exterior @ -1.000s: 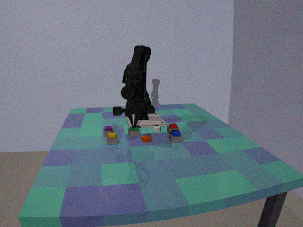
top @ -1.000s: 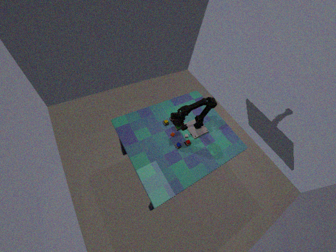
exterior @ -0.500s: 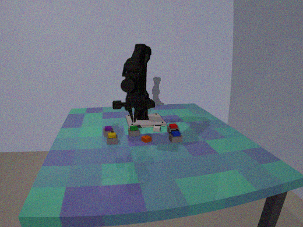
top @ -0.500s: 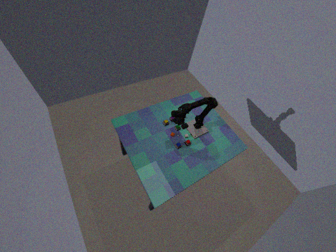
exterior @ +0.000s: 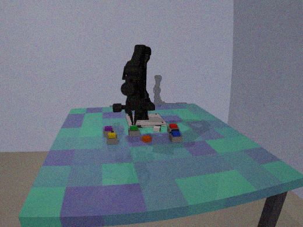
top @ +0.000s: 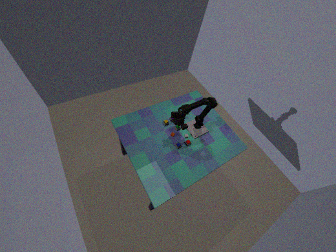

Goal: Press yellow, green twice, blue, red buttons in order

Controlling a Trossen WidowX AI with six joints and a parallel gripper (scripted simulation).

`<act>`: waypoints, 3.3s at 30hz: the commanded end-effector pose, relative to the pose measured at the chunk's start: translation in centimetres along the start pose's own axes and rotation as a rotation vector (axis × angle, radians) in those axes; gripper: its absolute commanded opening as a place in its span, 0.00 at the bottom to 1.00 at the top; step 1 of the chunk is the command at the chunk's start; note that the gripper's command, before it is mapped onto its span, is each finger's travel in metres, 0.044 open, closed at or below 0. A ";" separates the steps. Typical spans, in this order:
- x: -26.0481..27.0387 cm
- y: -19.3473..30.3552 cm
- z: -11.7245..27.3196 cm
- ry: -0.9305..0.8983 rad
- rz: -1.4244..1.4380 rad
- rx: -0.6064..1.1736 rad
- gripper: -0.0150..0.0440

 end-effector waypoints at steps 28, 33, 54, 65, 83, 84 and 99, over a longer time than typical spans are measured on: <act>0.0 0.1 -1.3 0.000 0.000 0.003 0.29; 0.0 0.1 1.7 0.002 -0.005 0.004 0.29; 5.3 -5.1 8.4 -0.003 -0.005 0.000 0.29; 17.6 -9.6 8.1 -0.014 -0.005 -0.004 0.29; 17.7 -9.6 1.8 -0.014 -0.005 -0.004 0.29; 17.7 -9.6 1.7 -0.014 -0.005 -0.004 0.29; 17.7 -9.7 -0.8 -0.014 -0.005 -0.004 0.29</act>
Point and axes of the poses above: the point midway between the two fingers, 35 mm back from their tips, its own z axis back along the fingers, its own x axis across the jaws, y = z × x, the point moved 3 cm from there along z, back along the fingers, and after that the axes turned 3 degrees about -z, right-handed, at the moved point
